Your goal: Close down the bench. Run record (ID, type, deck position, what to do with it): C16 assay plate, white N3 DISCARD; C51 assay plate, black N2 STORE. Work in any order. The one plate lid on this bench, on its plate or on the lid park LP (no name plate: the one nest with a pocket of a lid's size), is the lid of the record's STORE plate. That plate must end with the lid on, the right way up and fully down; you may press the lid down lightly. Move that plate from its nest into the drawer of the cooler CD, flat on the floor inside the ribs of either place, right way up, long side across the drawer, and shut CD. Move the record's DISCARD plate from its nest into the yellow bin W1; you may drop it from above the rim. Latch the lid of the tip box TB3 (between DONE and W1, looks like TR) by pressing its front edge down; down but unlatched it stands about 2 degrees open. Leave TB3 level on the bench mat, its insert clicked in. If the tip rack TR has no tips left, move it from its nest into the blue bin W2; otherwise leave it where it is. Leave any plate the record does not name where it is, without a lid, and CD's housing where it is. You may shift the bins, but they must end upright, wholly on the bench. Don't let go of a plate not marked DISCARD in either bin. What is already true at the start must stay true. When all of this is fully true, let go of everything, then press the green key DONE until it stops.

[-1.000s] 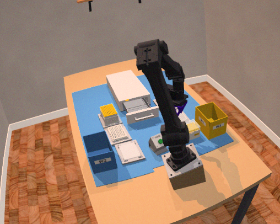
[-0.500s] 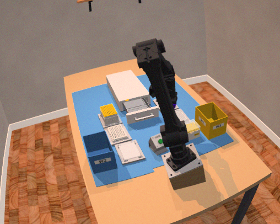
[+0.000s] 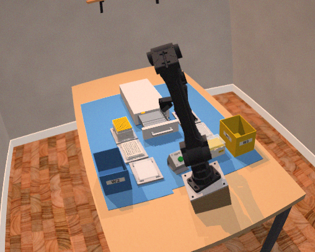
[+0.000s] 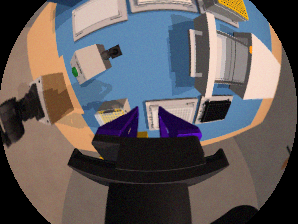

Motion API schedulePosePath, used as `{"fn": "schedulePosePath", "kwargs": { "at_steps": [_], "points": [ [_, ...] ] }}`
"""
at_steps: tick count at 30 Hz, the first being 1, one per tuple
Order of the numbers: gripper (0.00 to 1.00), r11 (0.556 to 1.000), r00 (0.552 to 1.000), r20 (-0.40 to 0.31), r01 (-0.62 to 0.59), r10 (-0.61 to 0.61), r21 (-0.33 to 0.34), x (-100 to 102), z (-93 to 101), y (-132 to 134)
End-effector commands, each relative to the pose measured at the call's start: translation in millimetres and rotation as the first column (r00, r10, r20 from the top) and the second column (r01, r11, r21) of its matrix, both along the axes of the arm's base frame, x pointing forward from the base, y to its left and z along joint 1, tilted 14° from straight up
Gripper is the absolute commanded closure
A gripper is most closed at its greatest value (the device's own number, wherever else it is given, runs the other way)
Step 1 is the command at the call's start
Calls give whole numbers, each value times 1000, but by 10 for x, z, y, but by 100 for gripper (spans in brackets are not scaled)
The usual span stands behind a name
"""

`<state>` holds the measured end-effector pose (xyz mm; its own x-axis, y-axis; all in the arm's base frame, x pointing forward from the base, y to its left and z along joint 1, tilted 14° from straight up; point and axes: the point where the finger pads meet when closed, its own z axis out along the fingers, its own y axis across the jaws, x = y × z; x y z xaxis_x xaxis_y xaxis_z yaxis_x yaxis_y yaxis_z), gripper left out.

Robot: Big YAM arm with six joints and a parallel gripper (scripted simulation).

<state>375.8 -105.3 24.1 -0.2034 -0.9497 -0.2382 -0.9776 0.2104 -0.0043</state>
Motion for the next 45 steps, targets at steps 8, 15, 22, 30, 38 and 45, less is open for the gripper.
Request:
{"fn": "schedulePosePath", "kwargs": {
  "at_steps": [8,15,22,30,38,45],
  "points": [
    [70,994,992,62,-110,111,-19,568,178,179],
    [70,994,992,65,-110,111,-19,745,196,288],
    [70,994,992,63,-110,111,-17,976,222,445],
    [70,994,992,62,-110,111,-16,1177,244,576],
    [70,996,994,76,-83,84,-19,1217,339,547],
    [70,994,992,71,-107,108,-18,1252,271,609]
  ]
}}
